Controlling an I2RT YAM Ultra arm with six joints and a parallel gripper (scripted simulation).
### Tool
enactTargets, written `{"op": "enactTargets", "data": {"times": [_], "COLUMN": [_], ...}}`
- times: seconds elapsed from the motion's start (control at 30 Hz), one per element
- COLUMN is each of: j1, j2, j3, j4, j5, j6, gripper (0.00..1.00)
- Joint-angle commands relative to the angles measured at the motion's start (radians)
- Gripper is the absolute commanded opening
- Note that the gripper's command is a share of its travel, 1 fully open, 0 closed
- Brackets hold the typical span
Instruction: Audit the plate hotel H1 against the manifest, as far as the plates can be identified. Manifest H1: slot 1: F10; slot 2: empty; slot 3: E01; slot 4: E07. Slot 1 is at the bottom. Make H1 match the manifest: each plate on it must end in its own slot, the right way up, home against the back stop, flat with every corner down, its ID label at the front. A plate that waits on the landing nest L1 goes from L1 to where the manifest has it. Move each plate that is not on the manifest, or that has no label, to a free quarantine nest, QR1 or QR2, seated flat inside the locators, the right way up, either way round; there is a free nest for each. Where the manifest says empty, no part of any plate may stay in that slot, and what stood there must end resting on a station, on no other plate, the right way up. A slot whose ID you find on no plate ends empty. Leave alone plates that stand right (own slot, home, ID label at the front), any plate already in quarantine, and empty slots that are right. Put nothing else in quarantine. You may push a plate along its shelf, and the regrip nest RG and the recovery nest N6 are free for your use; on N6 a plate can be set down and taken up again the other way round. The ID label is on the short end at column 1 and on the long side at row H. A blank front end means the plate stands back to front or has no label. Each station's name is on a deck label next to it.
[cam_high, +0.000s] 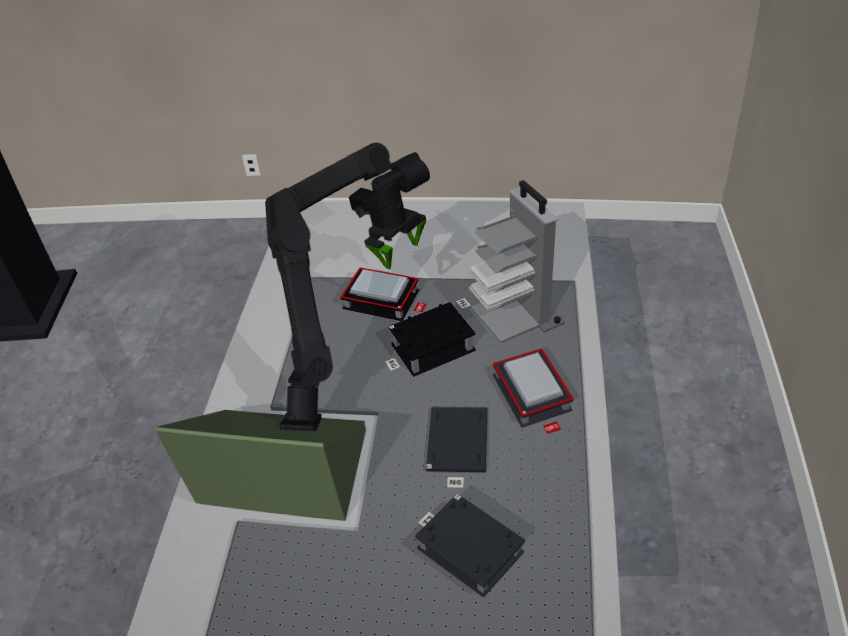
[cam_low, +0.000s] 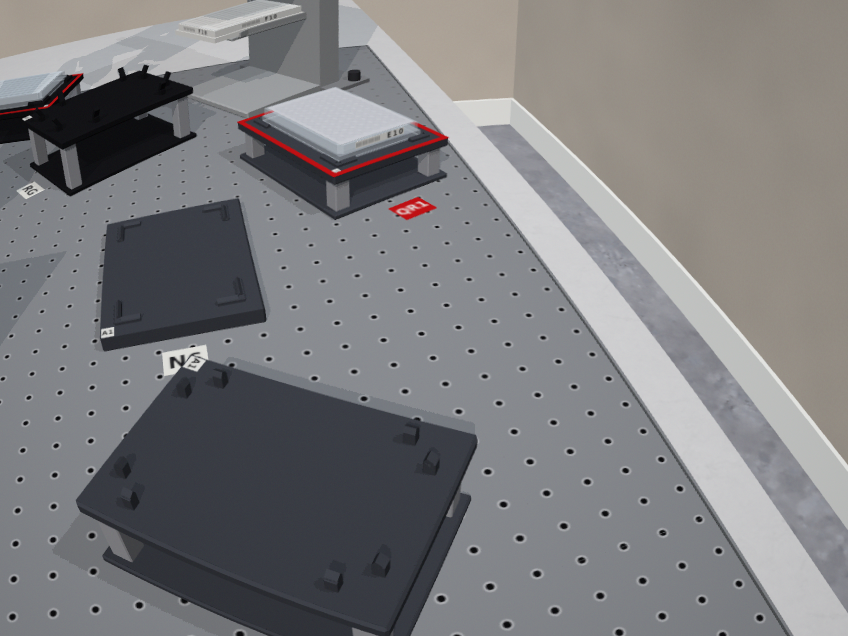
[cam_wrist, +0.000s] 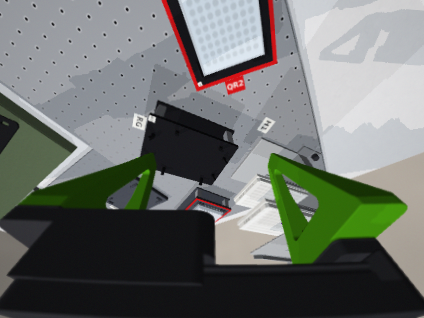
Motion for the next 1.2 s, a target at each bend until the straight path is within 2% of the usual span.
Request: {"op": "enactTargets", "data": {"times": [0.0,0.1,0.2,0.5,1.17], "j1": [-0.026,-0.031,-0.088,-0.144,-0.182], "j2": [-0.011,-0.009,-0.018,-0.014,-0.012], "j3": [-0.007,-0.011,-0.038,-0.070,-0.101], "j4": [0.000,0.000,0.000,0.000,0.000], "j5": [-0.021,-0.016,-0.060,-0.063,-0.066], "j6": [-0.010,-0.010,-0.034,-0.045,-0.063], "gripper": [1.00,1.00,1.00,1.00,1.00]}}
